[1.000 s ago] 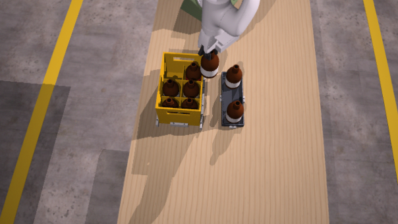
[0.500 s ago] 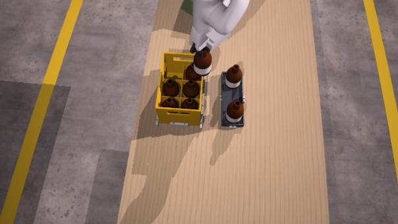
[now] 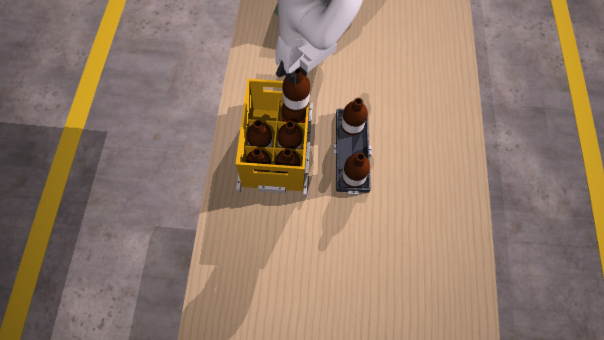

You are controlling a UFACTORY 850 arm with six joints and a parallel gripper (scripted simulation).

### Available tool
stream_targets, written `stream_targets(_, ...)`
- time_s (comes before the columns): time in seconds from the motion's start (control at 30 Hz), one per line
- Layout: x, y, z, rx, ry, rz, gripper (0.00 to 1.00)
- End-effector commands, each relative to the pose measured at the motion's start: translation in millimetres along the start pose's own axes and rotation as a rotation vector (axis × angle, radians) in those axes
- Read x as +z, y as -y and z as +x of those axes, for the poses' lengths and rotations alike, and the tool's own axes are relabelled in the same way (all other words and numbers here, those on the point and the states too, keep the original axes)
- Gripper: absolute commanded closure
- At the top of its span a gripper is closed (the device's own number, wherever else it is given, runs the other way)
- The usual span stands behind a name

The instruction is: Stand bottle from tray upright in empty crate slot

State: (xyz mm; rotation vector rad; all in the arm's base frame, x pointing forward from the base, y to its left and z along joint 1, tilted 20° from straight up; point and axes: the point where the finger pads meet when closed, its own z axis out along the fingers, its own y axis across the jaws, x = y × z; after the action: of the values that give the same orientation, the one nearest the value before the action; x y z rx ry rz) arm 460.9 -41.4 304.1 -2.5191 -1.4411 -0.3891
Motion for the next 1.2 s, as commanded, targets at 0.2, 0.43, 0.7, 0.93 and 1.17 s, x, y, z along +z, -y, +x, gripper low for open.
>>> stream_targets(0.2, -0.8, -11.5, -20.8, 0.000, -0.001, -0.002, 1.00)
stream_targets(0.43, -0.8, -16.4, -30.5, 0.000, -0.001, -0.002, 1.00)
stream_targets(0.7, -0.8, -23.8, -44.9, 0.000, -0.001, -0.002, 1.00)
stream_targets(0.93, -0.8, -28.0, -53.2, 0.000, -0.001, -0.002, 1.00)
stream_targets(1.17, -0.8, -33.3, -63.5, 0.000, -0.001, -0.002, 1.00)
